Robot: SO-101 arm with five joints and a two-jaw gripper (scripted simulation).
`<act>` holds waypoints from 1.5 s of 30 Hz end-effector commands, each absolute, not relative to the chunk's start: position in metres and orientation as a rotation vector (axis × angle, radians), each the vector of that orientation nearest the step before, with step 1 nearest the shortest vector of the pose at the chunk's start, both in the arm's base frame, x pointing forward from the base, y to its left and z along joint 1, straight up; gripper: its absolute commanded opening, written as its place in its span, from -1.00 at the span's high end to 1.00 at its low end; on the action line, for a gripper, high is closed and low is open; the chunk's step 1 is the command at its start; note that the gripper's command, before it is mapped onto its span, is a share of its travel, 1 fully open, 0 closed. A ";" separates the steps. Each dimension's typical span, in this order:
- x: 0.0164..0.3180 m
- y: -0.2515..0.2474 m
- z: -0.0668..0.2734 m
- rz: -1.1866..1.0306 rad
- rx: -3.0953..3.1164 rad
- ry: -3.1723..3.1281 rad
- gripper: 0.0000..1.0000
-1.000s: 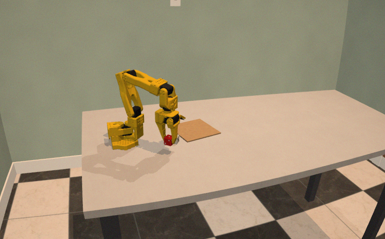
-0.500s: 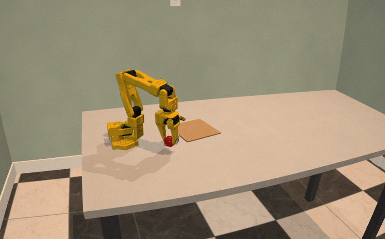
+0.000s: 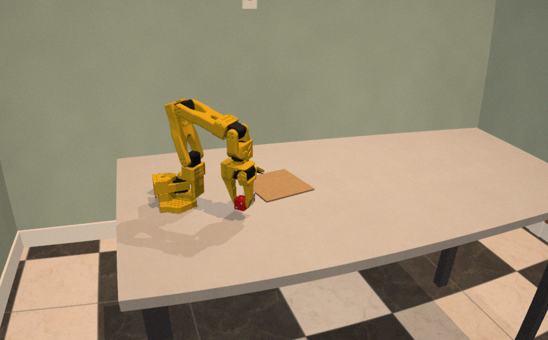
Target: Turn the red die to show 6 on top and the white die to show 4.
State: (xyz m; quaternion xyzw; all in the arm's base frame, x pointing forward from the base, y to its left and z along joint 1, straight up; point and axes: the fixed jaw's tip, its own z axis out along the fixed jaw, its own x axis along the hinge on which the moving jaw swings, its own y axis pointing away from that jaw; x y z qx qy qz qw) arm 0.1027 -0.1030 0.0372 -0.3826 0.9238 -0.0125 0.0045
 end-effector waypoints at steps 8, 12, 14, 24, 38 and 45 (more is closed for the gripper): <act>0.104 -0.105 0.033 -0.060 -1.173 2.896 1.00; 0.104 -0.105 0.033 -0.060 -1.173 2.896 1.00; 0.104 -0.105 0.033 -0.060 -1.173 2.896 1.00; 0.104 -0.105 0.027 -0.060 -1.173 2.896 1.00; 0.104 -0.105 0.023 -0.060 -1.173 2.896 1.00; 0.104 -0.105 0.021 -0.060 -1.173 2.896 1.00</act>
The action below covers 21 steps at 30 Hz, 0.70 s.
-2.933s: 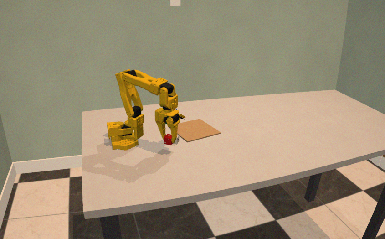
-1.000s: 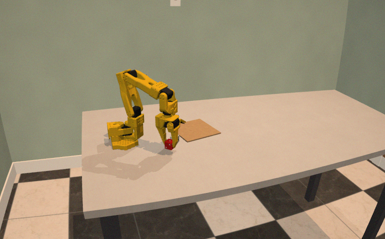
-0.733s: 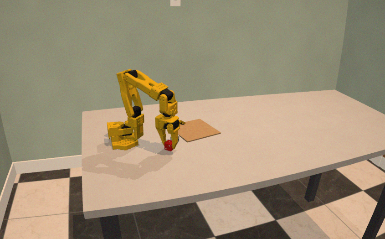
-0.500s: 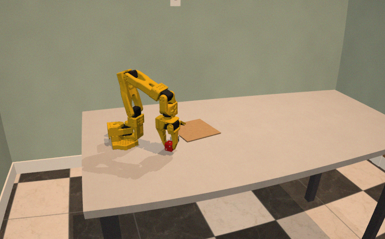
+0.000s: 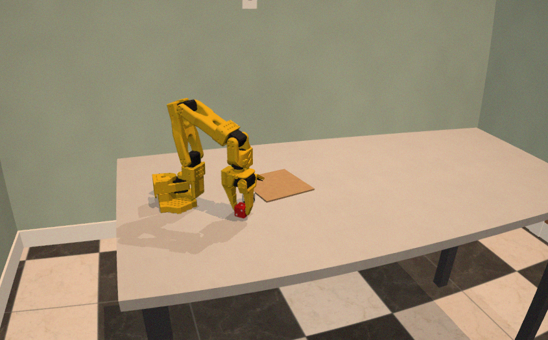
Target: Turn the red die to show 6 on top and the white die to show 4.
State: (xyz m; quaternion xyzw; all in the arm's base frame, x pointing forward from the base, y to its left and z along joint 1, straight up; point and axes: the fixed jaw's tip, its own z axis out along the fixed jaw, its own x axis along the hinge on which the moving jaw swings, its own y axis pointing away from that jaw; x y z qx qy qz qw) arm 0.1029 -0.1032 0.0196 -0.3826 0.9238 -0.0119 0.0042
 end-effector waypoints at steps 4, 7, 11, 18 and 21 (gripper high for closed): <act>0.104 -0.105 0.020 -0.060 -1.173 2.896 1.00; 0.104 -0.105 0.019 -0.060 -1.173 2.896 1.00; 0.104 -0.105 0.016 -0.060 -1.173 2.896 1.00; 0.104 -0.105 0.015 -0.060 -1.173 2.896 1.00; 0.104 -0.105 0.015 -0.060 -1.173 2.896 1.00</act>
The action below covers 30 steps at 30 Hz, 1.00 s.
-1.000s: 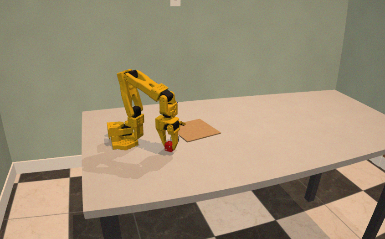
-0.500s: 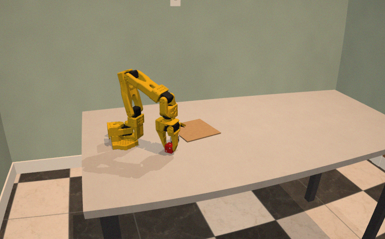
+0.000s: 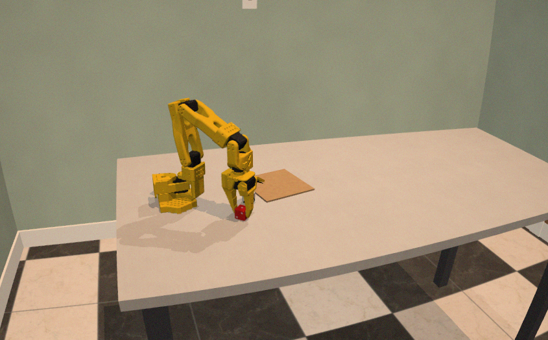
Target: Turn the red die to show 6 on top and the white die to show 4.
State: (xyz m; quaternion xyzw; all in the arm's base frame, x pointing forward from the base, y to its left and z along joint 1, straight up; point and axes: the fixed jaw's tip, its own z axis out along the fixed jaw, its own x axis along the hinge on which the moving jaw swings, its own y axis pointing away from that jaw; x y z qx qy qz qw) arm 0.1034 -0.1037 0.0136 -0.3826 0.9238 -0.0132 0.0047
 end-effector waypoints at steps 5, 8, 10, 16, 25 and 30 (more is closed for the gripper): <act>0.104 -0.105 0.014 -0.060 -1.173 2.896 1.00; 0.104 -0.106 0.013 -0.060 -1.173 2.896 1.00; 0.104 -0.106 0.013 -0.060 -1.173 2.896 1.00; 0.104 -0.106 0.013 -0.060 -1.173 2.896 1.00; 0.104 -0.106 0.013 -0.060 -1.173 2.896 0.78; 0.104 -0.106 0.013 -0.060 -1.173 2.896 0.72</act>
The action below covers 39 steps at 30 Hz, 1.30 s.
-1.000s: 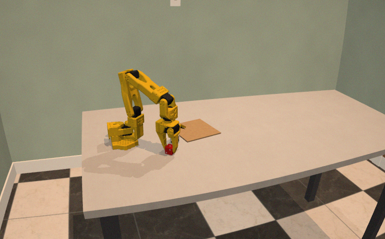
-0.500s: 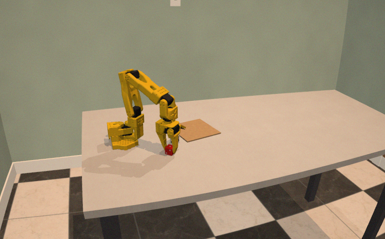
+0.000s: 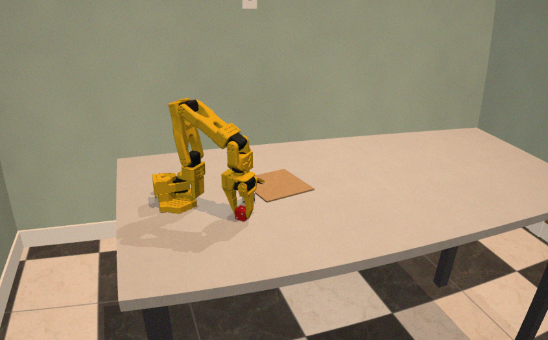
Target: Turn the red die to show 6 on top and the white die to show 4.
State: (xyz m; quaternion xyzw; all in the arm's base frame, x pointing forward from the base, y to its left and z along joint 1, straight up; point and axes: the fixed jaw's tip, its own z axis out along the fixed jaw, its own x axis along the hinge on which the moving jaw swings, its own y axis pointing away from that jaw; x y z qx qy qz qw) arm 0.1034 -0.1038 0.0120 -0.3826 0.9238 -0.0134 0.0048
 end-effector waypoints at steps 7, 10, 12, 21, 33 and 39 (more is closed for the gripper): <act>0.104 -0.106 0.013 -0.060 -1.173 2.896 0.71; 0.104 -0.106 0.013 -0.060 -1.173 2.896 0.68; 0.104 -0.106 0.013 -0.060 -1.173 2.896 0.64; 0.104 -0.106 0.013 -0.060 -1.173 2.896 0.49; 0.104 -0.106 0.013 -0.060 -1.173 2.896 0.34; 0.104 -0.106 0.013 -0.060 -1.173 2.896 0.34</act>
